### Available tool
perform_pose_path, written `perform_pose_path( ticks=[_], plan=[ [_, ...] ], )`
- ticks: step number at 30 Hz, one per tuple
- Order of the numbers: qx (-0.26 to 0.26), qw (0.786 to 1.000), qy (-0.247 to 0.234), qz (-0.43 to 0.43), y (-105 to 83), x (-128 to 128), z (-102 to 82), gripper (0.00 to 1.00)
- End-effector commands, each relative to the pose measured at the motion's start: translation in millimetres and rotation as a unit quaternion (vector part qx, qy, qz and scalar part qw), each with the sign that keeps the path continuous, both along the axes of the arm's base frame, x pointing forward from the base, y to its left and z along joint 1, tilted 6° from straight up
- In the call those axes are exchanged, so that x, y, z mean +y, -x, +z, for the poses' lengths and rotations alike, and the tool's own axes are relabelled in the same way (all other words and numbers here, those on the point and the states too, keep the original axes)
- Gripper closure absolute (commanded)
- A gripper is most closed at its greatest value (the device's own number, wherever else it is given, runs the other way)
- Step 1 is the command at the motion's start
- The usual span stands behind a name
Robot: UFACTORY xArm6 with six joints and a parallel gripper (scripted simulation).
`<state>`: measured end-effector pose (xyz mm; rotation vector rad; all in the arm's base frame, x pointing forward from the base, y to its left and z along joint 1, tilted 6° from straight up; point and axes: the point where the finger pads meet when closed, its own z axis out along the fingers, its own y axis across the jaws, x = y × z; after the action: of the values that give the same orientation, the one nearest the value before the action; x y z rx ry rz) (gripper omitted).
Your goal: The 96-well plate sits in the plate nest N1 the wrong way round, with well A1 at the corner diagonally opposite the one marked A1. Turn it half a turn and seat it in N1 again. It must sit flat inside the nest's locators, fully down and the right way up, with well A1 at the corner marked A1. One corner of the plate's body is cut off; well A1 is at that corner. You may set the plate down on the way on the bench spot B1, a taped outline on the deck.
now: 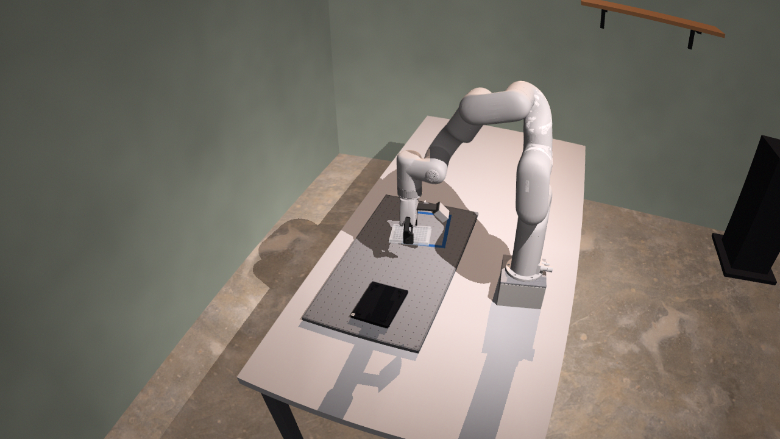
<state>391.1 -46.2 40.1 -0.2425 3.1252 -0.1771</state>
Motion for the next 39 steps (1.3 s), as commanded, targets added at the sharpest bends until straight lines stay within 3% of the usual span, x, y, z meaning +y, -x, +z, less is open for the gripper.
perform_pose_path(
  ticks=[1, 9, 19, 21, 28, 36, 39],
  plan=[
    [0.005, 0.998, -0.002, 0.059, -2.6, 11.7, 0.3, 1.00],
    [0.016, 0.987, -0.001, 0.158, -4.4, 31.6, -1.2, 1.00],
    [0.034, 0.947, 0.001, 0.318, -7.3, 64.8, -3.7, 1.00],
    [0.034, 0.947, 0.001, 0.318, -7.3, 64.8, -3.7, 1.00],
    [0.045, 0.904, 0.002, 0.426, -9.4, 88.1, -5.4, 1.00],
    [0.058, 0.839, 0.004, 0.541, -11.7, 114.7, -7.4, 1.00],
    [0.060, 0.830, 0.004, 0.555, -12.0, 118.0, -7.7, 1.00]
  ],
)
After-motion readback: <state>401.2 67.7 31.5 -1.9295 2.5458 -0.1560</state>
